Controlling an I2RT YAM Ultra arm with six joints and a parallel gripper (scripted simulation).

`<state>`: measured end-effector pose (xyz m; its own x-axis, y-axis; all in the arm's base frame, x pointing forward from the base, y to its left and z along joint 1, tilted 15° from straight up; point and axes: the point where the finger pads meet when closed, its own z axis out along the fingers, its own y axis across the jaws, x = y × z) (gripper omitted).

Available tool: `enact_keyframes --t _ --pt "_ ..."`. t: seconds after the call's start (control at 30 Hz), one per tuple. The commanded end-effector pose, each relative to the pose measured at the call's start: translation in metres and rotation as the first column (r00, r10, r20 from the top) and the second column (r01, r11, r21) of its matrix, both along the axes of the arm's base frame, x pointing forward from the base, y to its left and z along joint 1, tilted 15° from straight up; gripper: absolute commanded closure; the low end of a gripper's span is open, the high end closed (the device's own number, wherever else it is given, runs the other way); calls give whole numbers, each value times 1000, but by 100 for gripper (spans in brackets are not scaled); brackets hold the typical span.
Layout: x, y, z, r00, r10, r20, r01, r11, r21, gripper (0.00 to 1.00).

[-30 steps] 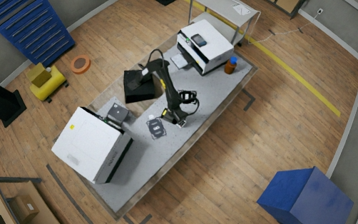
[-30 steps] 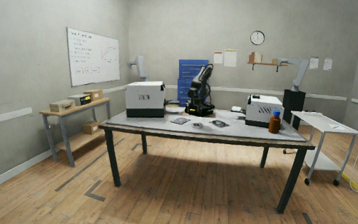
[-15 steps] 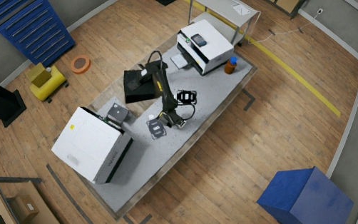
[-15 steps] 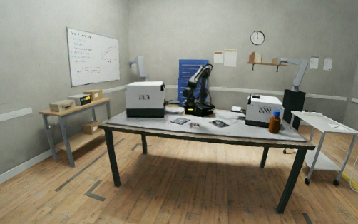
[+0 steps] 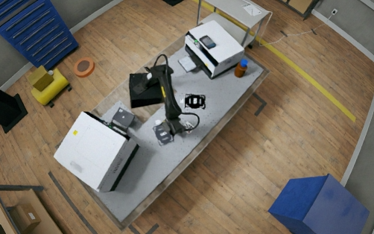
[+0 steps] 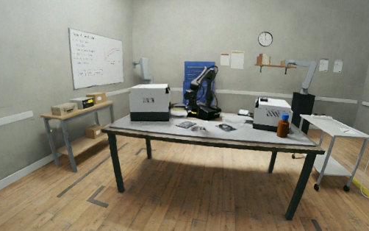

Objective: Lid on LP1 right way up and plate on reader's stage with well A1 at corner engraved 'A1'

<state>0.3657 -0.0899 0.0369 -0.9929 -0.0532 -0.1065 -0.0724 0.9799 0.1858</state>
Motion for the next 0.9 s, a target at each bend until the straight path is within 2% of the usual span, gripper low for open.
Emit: enact_keyframes --t 0.0,0.13,0.27,0.3,0.33,0.43,0.63,0.7,0.77,0.87 --pt "0 -12 6 997 -68 24 67 998 11 15" --pt "-6 -20 -6 994 -113 -11 114 993 28 15" --pt "-5 -27 -6 991 -136 -4 136 990 29 15" --pt "-5 -29 6 989 -147 21 147 989 23 15" --pt "-6 -32 6 987 -158 20 158 987 25 15" --pt "-10 -38 -7 981 -192 -14 193 981 39 15" --pt "-17 -49 -13 952 -304 -43 306 950 56 15" --pt "-17 -55 -8 945 -326 -31 327 943 56 15" --pt "-15 -63 -10 937 -348 -29 349 935 58 15" --pt "-17 -66 -6 933 -358 -25 359 931 59 15"
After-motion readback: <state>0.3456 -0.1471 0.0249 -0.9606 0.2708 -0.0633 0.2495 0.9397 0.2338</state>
